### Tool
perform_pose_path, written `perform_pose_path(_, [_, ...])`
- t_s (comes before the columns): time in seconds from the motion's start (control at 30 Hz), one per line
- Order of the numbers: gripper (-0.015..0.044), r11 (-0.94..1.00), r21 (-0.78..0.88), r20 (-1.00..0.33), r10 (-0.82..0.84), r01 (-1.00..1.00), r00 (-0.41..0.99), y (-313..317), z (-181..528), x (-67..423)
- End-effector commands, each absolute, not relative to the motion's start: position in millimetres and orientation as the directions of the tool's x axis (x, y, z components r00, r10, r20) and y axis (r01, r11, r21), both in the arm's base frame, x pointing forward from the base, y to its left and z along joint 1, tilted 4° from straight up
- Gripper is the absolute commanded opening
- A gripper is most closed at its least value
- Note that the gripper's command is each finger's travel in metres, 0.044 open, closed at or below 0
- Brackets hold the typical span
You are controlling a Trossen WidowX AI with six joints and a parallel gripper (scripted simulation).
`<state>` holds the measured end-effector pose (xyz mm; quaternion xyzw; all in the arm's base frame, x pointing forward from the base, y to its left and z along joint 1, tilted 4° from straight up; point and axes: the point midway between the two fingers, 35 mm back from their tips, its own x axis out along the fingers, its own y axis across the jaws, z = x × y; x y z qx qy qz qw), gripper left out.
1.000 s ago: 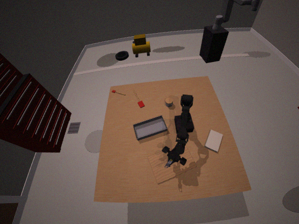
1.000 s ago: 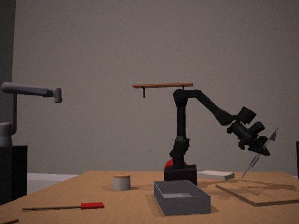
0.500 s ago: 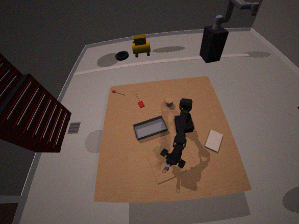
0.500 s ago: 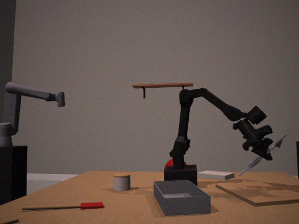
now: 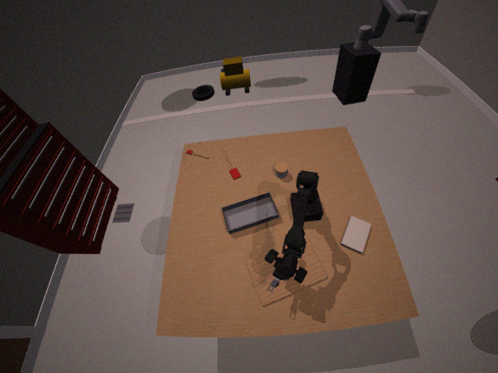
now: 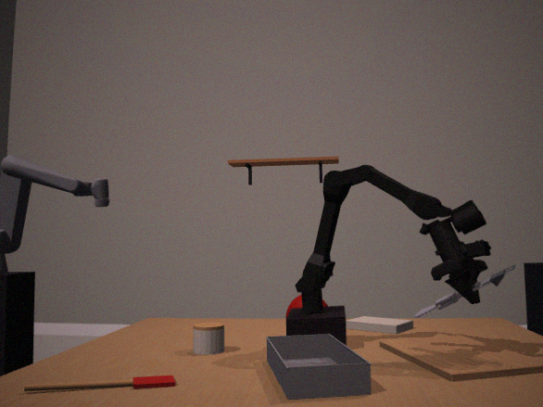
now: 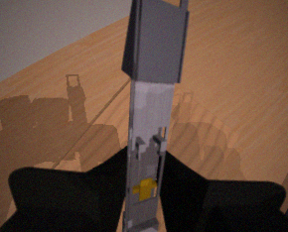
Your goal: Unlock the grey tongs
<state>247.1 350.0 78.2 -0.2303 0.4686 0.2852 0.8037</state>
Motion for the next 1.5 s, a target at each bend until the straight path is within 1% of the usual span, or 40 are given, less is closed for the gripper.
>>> perform_pose_path(0.0, [-0.015, 0.737, -0.092, -0.91, 0.211, -0.669, 0.357, 349, 78, 248])
perform_pose_path(0.43, [-0.015, 0.753, -0.078, -0.973, 0.087, -0.653, 0.216, 341, 76, 246])
perform_pose_path(0.83, [-0.015, 0.775, -0.068, -0.997, -0.027, -0.628, 0.075, 330, 79, 242])
perform_pose_path(1.47, [-0.015, 0.777, -0.068, -0.997, -0.033, -0.626, 0.067, 330, 67, 243])
